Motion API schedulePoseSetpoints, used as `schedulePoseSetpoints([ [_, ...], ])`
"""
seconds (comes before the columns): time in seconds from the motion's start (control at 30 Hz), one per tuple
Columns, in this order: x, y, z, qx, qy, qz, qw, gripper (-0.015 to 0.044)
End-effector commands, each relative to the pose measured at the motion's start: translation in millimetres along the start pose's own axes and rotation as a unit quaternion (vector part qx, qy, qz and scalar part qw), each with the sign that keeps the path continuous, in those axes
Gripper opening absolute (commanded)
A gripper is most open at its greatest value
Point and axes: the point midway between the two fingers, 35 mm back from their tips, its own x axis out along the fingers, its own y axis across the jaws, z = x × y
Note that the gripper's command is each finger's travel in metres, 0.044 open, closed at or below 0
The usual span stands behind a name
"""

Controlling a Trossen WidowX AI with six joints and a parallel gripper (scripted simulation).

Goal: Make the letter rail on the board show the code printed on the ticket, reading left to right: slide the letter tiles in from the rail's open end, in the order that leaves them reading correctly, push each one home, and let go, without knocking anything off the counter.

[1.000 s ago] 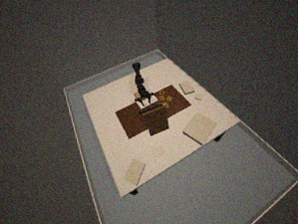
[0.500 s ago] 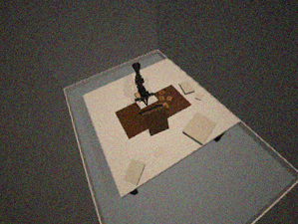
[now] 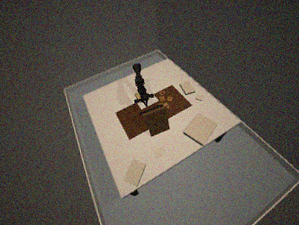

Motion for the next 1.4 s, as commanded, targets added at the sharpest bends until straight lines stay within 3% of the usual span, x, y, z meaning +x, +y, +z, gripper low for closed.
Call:
schedulePoseSetpoints([
  [0.0,3.9,-8.8,6.6,-0.003,0.085,-0.003,0.996,0.0],
  [0.27,8.2,-22.4,13.2,-0.009,0.232,0.001,0.973,0.0],
  [1.37,20.8,-21.9,14.8,-0.009,0.235,0.001,0.972,0.0],
])
